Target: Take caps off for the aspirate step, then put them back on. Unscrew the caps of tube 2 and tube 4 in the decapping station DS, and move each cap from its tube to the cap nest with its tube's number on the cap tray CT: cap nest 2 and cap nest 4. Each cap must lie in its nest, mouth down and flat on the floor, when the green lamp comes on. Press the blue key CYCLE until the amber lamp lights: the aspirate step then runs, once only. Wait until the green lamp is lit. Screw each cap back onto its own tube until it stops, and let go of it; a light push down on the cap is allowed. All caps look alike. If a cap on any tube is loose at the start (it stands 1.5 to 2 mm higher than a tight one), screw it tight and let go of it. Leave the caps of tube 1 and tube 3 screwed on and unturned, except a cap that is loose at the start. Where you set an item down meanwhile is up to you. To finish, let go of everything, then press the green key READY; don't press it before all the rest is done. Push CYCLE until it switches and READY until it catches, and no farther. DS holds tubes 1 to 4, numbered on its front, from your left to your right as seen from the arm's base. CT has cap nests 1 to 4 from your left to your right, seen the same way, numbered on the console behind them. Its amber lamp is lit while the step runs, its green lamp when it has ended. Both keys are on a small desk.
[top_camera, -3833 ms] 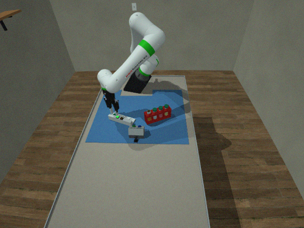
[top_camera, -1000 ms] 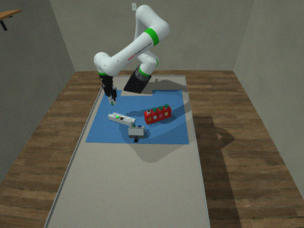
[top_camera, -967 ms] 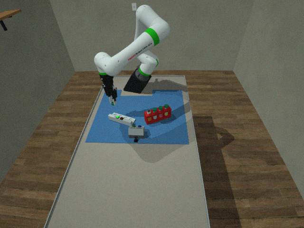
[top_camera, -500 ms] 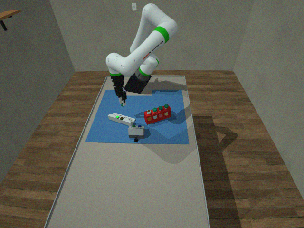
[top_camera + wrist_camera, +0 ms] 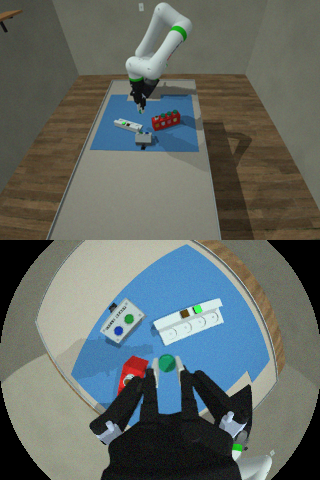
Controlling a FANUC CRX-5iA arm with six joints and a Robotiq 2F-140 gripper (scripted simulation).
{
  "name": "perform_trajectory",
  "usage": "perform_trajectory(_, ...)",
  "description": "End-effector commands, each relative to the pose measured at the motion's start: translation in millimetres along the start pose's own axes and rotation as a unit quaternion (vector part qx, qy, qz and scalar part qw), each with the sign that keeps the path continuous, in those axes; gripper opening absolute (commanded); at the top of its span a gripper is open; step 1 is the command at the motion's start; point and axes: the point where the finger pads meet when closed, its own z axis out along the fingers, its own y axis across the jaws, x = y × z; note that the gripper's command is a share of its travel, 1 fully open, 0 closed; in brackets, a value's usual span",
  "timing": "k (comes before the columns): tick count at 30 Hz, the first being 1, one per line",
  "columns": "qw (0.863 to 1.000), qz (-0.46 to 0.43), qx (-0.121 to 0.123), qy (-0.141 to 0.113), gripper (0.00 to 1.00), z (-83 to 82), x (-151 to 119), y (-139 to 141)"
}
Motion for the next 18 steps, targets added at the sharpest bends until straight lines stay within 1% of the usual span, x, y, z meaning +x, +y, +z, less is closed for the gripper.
perform_trajectory(1,1.0,0.001,-0.002,0.001,0.0,-0.4,-15,-29)
perform_trajectory(2,1.0,0.001,-0.002,0.001,0.0,-0.4,-19,-36)
perform_trajectory(4,1.0,0.001,-0.002,0.001,0.0,-0.4,-19,-36)
perform_trajectory(9,1.0,0.001,-0.002,0.001,0.0,-0.2,-39,-73)
perform_trajectory(10,1.0,0.001,-0.002,0.001,0.0,-0.2,-39,-73)
perform_trajectory(13,1.0,0.001,-0.002,0.001,0.0,-0.1,-51,-95)
perform_trajectory(14,1.0,0.001,-0.002,0.001,0.0,-0.1,-51,-95)
perform_trajectory(15,1.0,0.001,-0.002,0.001,0.0,-0.1,-55,-102)
perform_trajectory(18,1.0,0.001,-0.002,0.001,0.0,-0.1,-56,-104)
